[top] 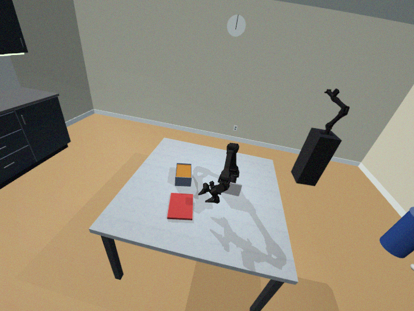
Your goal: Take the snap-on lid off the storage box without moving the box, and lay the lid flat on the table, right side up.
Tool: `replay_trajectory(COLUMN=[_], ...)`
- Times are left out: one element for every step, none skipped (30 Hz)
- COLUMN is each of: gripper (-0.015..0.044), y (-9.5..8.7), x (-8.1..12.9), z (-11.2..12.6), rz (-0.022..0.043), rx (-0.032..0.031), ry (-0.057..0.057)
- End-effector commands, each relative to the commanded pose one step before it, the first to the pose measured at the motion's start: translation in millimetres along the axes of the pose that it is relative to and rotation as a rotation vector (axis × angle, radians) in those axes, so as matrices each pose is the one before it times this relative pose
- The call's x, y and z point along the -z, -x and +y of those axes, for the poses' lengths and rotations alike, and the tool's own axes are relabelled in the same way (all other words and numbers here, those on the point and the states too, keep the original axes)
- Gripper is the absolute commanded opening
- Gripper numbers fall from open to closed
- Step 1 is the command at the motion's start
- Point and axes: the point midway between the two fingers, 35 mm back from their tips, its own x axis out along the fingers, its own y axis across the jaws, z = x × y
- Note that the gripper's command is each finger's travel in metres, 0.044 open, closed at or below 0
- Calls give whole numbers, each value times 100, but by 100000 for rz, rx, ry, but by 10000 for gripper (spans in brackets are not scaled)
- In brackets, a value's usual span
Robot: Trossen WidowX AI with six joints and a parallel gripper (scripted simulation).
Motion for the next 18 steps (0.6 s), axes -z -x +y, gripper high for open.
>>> replay_trajectory(gripper=[440, 440, 440, 440, 440, 440, 440, 440, 440, 440, 440, 440, 440, 440, 440, 440, 440, 440], y=[736, 176, 176, 176, 176, 176, 176, 176, 176, 176, 176, 175, 175, 175, 175, 175, 175, 175], x=[129, 3, 3, 3, 3, 3, 3, 3, 3, 3, 3, 3, 2, 2, 2, 2, 2, 2], z=[460, 97, 97, 97, 97, 97, 97, 97, 97, 97, 97, 97, 97, 97, 97, 97, 97, 97], rz=[502, 7, 7, 7, 7, 7, 7, 7, 7, 7, 7, 7, 6, 6, 6, 6, 6, 6], rx=[342, 6, 6, 6, 6, 6, 6, 6, 6, 6, 6, 6, 6, 6, 6, 6, 6, 6], ry=[-495, 1, 1, 1, 1, 2, 2, 2, 2, 2, 2, 2, 2, 2, 2, 2, 2, 2])
